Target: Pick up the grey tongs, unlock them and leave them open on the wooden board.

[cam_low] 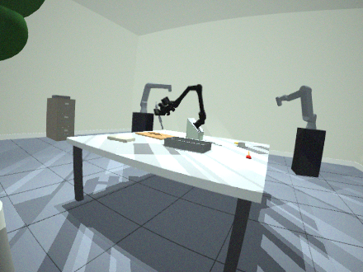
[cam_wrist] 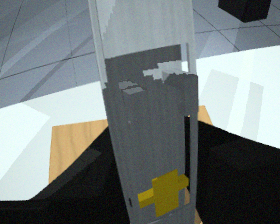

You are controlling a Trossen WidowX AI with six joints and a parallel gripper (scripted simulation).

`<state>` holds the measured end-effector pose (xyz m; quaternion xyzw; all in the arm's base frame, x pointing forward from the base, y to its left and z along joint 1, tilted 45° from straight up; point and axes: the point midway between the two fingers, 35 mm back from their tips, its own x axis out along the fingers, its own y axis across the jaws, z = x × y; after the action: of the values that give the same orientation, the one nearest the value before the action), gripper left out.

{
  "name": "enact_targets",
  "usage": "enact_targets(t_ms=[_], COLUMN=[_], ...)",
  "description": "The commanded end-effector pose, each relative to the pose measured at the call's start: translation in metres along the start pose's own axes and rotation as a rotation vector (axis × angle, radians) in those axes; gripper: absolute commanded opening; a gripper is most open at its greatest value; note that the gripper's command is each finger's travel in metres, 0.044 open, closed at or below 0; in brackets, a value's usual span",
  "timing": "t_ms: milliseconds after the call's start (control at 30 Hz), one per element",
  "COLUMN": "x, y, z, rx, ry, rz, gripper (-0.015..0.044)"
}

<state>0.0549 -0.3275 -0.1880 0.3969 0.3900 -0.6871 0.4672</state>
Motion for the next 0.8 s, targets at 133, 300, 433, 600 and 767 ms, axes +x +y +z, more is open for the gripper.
enact_targets(t_ms=[133, 300, 433, 600, 767], x=[0.015, 0.024, 0.030, 0.036, 0.042], y=[0.006, 0.008, 0.009, 0.010, 0.010], z=[0.004, 0.003, 0.002, 0.001, 0.000], rx=[-0.017, -0.028, -0.035, -0.043, -0.047], ry=[0.086, 0.150, 0.202, 0.267, 0.331], rz=[-0.004, -0.009, -0.012, -0.015, -0.017], gripper=[-0.0150, -0.0150, -0.0150, -0.0150, -0.0150])
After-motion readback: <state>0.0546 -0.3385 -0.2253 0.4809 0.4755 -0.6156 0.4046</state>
